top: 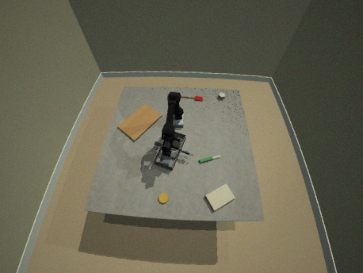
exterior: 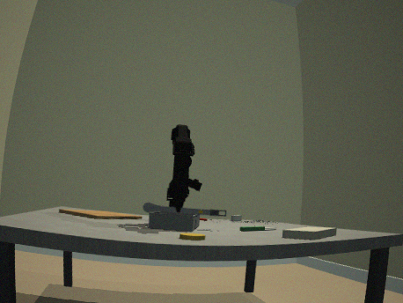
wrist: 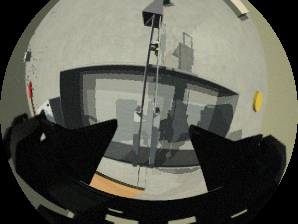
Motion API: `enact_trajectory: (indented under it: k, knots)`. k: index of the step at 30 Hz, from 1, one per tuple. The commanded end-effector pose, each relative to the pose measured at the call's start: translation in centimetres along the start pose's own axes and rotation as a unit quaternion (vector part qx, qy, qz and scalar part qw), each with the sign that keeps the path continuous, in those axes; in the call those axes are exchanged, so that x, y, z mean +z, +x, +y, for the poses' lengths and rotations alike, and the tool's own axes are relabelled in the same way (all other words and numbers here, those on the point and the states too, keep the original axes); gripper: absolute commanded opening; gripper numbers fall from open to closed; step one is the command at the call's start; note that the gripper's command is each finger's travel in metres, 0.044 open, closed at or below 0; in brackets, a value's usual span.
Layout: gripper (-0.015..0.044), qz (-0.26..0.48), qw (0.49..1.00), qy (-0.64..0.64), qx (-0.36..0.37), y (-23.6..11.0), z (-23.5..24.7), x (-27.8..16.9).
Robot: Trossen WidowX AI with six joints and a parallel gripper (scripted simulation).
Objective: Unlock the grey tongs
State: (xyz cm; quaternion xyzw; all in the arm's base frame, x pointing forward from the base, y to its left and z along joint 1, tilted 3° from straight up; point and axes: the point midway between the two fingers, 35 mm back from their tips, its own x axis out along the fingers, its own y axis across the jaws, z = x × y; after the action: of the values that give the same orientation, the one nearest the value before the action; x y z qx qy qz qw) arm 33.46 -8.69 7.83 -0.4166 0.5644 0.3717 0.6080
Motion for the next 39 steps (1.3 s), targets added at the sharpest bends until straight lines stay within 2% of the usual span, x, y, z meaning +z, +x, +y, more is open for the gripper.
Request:
enact_trajectory:
  k: [1,22,34,39]
  knots:
    - [0.0440,0.002,1.000,-0.003,0.005,1.1,0.2,-0.1]
    - [0.0440,0.002,1.000,-0.003,0.005,3.6,0.4,-0.1]
    - [0.0125,0.000,1.000,-0.001,0.002,3.2,0.3,0.0]
    - [0.0092,0.000,1.000,-0.001,0.002,3.2,0.3,0.0]
